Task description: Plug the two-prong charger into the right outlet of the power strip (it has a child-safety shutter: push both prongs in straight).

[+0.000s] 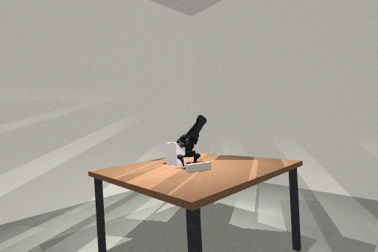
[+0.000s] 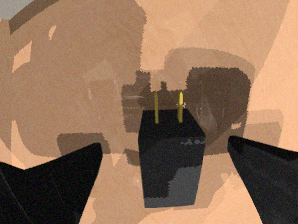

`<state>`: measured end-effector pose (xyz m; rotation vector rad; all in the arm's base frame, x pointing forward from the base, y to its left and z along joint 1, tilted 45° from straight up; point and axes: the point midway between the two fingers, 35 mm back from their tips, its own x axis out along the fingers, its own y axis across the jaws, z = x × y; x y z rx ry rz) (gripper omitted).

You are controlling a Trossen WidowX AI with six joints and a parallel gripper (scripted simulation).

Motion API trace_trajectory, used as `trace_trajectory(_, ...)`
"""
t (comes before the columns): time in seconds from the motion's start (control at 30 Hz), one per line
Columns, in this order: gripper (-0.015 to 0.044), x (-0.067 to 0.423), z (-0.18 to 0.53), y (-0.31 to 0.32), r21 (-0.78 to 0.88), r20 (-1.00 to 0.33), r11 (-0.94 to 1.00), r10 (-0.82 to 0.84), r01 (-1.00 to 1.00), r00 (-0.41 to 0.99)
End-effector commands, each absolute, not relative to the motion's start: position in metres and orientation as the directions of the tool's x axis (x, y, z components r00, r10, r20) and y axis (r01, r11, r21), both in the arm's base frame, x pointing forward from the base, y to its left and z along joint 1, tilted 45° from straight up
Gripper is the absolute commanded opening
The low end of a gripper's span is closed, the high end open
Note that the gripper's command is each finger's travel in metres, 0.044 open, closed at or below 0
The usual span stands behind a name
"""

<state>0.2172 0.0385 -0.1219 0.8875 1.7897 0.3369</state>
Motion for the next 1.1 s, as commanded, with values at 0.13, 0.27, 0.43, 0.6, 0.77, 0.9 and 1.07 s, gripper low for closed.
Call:
trace_trajectory(0.13, 0.0335, 0.217, -0.122, 0.039, 0.605, -0.688, 0.684, 0.707, 0.408, -0.164)
trace_trajectory(0.27, 0.023, 0.217, -0.122, 0.039, 0.605, -0.688, 0.684, 0.707, 0.408, -0.164)
trace_trajectory(0.43, 0.0118, 0.217, -0.122, 0.039, 0.605, -0.688, 0.684, 0.707, 0.408, -0.164)
trace_trajectory(0.6, 0.0085, 0.217, -0.122, 0.039, 0.605, -0.688, 0.684, 0.707, 0.408, -0.164)
trace_trajectory(0.77, 0.0, 0.218, -0.115, 0.031, 0.604, -0.688, 0.683, 0.707, 0.411, -0.164)
trace_trajectory(0.9, 0.0, 0.218, -0.102, 0.019, 0.602, -0.687, 0.682, 0.707, 0.414, -0.166)
trace_trajectory(1.07, 0.0, 0.215, -0.086, 0.004, 0.603, -0.684, 0.679, 0.71, 0.418, -0.168)
